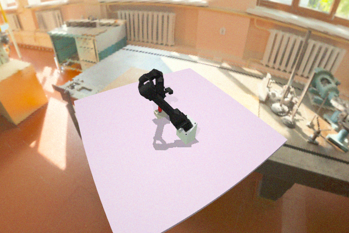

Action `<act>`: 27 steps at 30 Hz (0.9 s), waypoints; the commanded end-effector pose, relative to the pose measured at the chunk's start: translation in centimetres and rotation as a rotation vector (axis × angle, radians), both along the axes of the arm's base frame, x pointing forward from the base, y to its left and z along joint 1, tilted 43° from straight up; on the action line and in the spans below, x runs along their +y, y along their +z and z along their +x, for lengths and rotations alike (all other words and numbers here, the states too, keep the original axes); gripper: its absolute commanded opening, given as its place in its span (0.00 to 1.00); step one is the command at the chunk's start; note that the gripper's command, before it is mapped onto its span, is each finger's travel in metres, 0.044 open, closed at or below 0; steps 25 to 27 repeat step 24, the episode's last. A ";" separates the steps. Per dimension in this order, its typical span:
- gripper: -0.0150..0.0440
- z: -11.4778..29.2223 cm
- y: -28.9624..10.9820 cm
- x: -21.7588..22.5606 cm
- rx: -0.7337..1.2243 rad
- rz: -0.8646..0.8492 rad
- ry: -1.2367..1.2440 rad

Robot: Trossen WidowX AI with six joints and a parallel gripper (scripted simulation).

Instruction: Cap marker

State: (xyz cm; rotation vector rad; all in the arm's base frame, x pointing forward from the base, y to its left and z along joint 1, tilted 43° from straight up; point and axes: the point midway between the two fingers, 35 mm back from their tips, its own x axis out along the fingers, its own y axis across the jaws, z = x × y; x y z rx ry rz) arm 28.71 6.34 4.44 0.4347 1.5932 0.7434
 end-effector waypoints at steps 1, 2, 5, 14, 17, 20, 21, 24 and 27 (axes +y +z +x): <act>0.25 1.2 3.2 -3.3 -0.022 -0.006 -0.013; 0.25 1.3 4.1 -4.1 -0.021 -0.006 -0.012; 0.25 1.3 4.9 -4.7 -0.021 -0.005 -0.012; 0.61 1.3 4.9 -4.7 -0.021 -0.005 -0.012; 0.74 1.3 4.9 -4.7 -0.021 -0.005 -0.012; 0.88 1.3 4.9 -4.7 -0.021 -0.005 -0.012; 0.92 1.3 4.9 -4.7 -0.021 -0.005 -0.012; 1.00 1.3 4.9 -4.7 -0.021 -0.005 -0.012; 1.00 1.3 4.9 -4.7 -0.021 -0.005 -0.012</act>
